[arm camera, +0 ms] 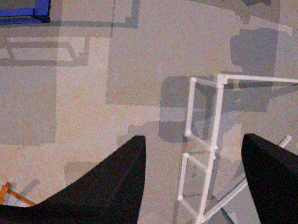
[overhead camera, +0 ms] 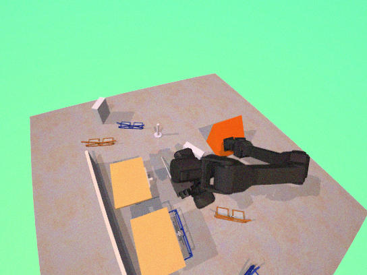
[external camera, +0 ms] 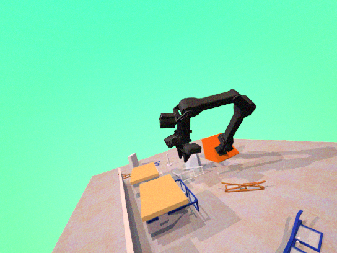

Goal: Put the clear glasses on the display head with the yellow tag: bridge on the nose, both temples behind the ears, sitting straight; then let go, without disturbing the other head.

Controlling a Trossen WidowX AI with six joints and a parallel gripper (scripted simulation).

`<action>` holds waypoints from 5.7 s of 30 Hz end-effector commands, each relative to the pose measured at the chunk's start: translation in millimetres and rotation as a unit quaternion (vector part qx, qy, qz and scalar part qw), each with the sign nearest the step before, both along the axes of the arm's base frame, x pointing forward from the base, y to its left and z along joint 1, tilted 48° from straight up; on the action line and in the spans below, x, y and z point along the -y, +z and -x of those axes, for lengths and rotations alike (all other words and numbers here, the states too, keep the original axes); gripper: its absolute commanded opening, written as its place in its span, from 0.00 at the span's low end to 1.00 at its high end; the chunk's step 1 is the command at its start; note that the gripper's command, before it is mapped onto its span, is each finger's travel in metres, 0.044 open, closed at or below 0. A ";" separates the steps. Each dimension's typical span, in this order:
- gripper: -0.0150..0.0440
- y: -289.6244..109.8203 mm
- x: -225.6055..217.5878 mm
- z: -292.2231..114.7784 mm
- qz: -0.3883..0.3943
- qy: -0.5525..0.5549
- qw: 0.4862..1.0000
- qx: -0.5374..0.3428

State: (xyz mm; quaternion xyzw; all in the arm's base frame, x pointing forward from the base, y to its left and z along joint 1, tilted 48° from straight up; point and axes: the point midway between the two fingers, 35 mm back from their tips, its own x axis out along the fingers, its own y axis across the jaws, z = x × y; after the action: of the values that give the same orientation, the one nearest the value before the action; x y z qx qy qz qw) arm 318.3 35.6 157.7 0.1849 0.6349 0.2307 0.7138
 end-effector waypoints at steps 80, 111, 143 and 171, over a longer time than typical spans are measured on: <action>0.29 -112.3 -38.0 15.3 -0.108 0.019 0.990 -0.090; 0.25 -44.8 35.5 -0.2 -0.108 0.017 0.990 -0.091; 0.25 -133.6 130.9 -3.8 -0.091 0.268 0.950 0.128; 0.25 -206.5 157.6 14.9 -0.087 0.396 0.881 0.245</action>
State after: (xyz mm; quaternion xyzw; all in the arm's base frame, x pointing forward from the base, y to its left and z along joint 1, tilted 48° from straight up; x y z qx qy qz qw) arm 303.8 -132.6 -40.7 -0.0862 0.4375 0.5842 0.6781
